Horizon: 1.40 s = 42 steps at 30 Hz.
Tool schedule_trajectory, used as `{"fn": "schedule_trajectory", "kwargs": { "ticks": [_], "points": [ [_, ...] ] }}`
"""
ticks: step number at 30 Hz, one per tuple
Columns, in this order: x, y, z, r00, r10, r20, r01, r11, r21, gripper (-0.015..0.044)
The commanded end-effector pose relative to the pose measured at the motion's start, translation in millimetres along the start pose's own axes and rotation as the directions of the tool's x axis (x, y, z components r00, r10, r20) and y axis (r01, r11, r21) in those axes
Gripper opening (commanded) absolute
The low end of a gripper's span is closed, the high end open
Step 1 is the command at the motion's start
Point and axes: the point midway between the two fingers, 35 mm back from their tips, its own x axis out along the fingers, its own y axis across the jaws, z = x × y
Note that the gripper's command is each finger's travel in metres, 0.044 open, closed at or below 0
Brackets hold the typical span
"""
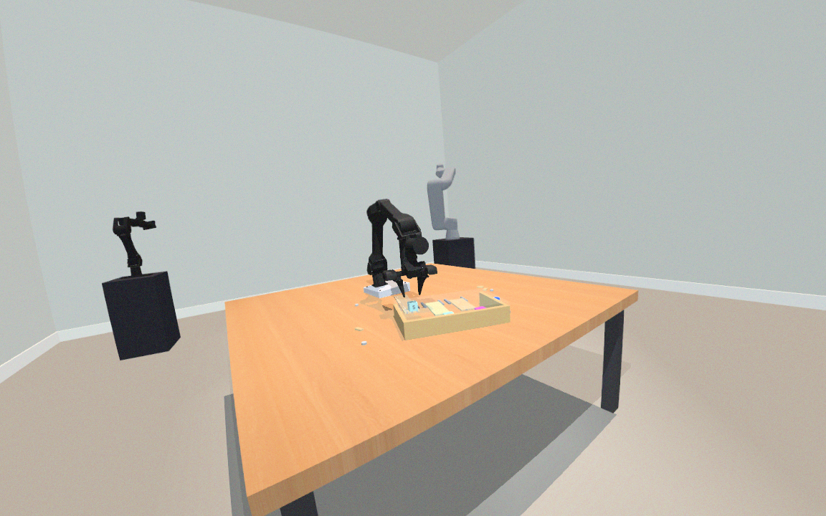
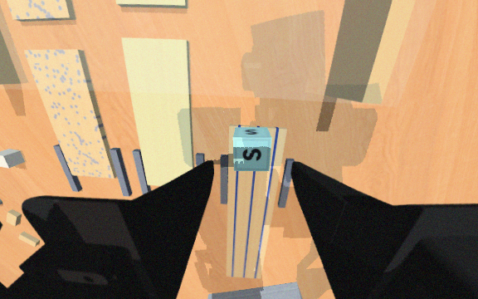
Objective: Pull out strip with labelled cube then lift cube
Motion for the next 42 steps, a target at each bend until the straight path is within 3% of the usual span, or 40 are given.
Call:
{"fn": "schedule_trajectory", "kwargs": {
  "ticks": [1, 29, 33, 39, 42],
  "points": [
    [8.8, -0.6, -0.9, 1.000, -0.004, -0.008, 0.004, 1.000, -0.005, 0.0250],
    [47.0, -0.5, -1.5, 1.000, -0.004, -0.008, 0.004, 1.000, -0.005, 0.0250],
    [44.6, 0.1, -0.5, 1.000, -0.001, -0.005, 0.001, 1.000, 0.000, 0.0145],
    [44.6, 0.1, -0.5, 1.000, -0.001, -0.005, 0.001, 1.000, 0.000, 0.0105],
    [44.1, 0.1, -1.1, 1.000, -0.001, -0.005, 0.001, 1.000, 0.000, 0.0026]
  ]
}}
